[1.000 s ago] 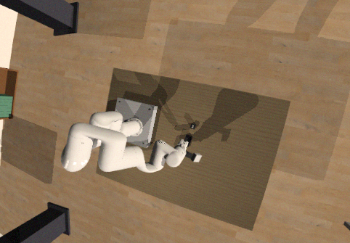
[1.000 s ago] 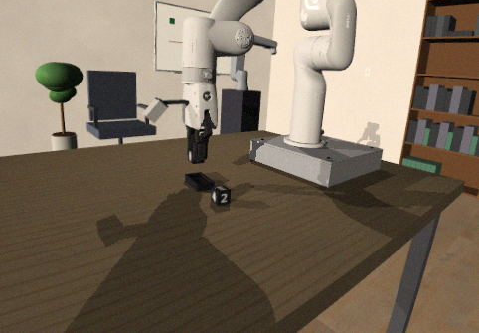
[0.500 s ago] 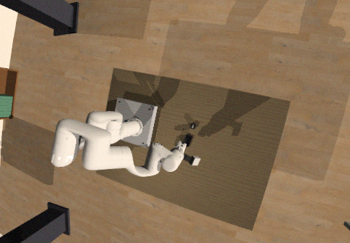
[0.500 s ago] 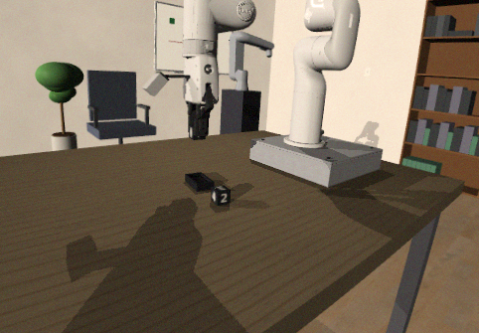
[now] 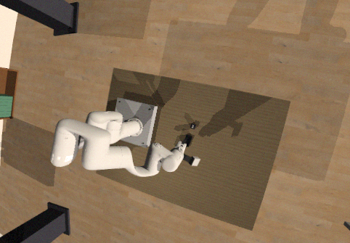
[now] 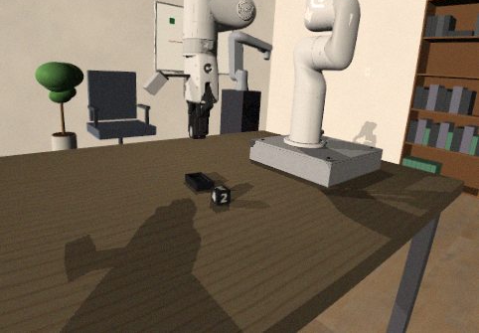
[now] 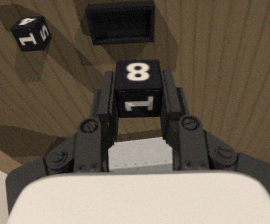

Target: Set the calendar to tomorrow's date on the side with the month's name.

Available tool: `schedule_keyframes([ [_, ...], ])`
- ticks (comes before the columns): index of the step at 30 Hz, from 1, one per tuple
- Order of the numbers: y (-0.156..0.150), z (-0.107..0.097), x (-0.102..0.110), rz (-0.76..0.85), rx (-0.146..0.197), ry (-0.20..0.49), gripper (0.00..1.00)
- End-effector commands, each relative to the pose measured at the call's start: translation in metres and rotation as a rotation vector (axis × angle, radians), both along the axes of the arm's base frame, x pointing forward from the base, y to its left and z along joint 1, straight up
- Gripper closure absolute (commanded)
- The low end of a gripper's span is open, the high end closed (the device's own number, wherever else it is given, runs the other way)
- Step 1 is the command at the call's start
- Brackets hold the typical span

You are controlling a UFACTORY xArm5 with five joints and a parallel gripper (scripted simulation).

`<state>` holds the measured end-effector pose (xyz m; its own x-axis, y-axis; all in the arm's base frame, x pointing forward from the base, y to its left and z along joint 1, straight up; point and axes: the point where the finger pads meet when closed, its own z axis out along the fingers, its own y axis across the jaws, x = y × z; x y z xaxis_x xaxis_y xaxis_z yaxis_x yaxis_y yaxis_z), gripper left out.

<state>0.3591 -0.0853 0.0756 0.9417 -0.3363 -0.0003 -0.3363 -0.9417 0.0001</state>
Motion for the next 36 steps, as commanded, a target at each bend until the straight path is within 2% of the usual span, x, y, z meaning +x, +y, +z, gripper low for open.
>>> schedule_keyframes([
  [1, -0.001, 0.001, 0.001, -0.021, -0.001, -0.004, 0.73],
  [9, -0.002, 0.001, 0.001, -0.147, -0.001, -0.004, 0.73],
  [16, -0.005, 0.001, 0.000, -0.352, 0.000, -0.004, 0.73],
  [19, -0.005, 0.001, 0.000, -0.353, 0.000, -0.004, 0.73],
  [23, -0.007, 0.000, 0.000, -0.509, 0.000, -0.004, 0.73],
  [36, -0.012, 0.000, -0.001, -0.817, 0.000, -0.004, 0.73],
])
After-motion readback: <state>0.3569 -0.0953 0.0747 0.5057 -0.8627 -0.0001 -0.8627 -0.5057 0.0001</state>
